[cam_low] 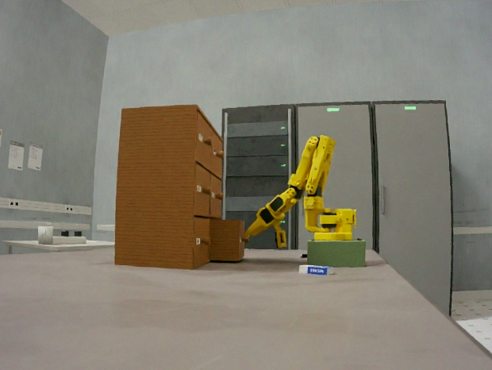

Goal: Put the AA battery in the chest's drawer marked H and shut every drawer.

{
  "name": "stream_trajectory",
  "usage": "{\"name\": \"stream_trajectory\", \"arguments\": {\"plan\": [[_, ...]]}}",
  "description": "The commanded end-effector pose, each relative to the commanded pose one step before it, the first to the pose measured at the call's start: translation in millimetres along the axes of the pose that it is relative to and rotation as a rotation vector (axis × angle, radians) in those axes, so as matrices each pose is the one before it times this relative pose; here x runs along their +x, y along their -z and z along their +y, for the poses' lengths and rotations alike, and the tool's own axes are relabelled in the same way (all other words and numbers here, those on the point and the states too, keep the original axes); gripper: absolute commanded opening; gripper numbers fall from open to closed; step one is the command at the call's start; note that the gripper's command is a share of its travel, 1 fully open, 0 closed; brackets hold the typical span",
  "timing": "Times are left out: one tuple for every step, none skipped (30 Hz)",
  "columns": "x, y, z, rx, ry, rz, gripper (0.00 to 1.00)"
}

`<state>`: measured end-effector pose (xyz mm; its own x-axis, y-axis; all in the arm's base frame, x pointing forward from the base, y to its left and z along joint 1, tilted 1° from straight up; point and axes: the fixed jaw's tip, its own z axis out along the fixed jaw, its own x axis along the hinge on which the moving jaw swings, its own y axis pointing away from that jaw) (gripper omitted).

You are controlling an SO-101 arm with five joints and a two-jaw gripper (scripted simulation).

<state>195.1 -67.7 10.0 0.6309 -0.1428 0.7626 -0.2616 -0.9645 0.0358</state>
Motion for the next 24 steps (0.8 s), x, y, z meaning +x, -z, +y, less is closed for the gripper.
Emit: {"name": "stream_trajectory", "arguments": {"plan": [[2.6,-6.104,-2.68,0.00804,-0.00244,0.05895,0.21],[-0.57,-0.953,-0.44,0.00139,0.00077,0.00566,0.21],[0.0,0.0,0.0,0.0,0.0,0.00001,0.21],[0.0,0.0,0.0,0.0,0.0,0.0,0.21],[0.0,0.0,0.0,0.0,0.0,0.0,0.21],[-3.45,0.654,-0.12,0.00113,0.0,-0.03166,0.21],[0.0,0.0,0.0,0.0,0.0,0.00001,0.21],[0.0,0.0,0.0,0.0,0.0,-0.00001,0.21],[0.0,0.0,0.0,0.0,0.0,0.00001,0.21],[0.0,0.0,0.0,0.0,0.0,-0.00001,0.21],[0.0,0.0,0.0,0.0,0.0,0.00001,0.21],[0.0,0.0,0.0,0.0,0.0,-0.00001,0.21],[0.0,0.0,0.0,0.0,0.0,0.00001,0.21],[0.0,0.0,0.0,0.0,0.0,-0.00001,0.21],[0.0,0.0,0.0,0.0,0.0,0.00001,0.21],[0.0,0.0,0.0,0.0,0.0,-0.00001,0.21],[0.0,0.0,0.0,0.0,0.0,0.00001,0.21],[0.0,0.0,0.0,0.0,0.0,-0.00001,0.21],[0.0,0.0,0.0,0.0,0.0,0.00001,0.21],[0.0,0.0,0.0,0.0,0.0,-0.00001,0.21],[0.0,0.0,0.0,0.0,0.0,0.0,0.21],[0.0,0.0,0.0,0.0,0.0,0.0,0.21],[-0.56,-0.997,-0.44,0.00137,0.00081,0.00567,0.21],[-0.61,-0.947,-0.44,0.00137,0.0008,0.00566,0.21]]}}
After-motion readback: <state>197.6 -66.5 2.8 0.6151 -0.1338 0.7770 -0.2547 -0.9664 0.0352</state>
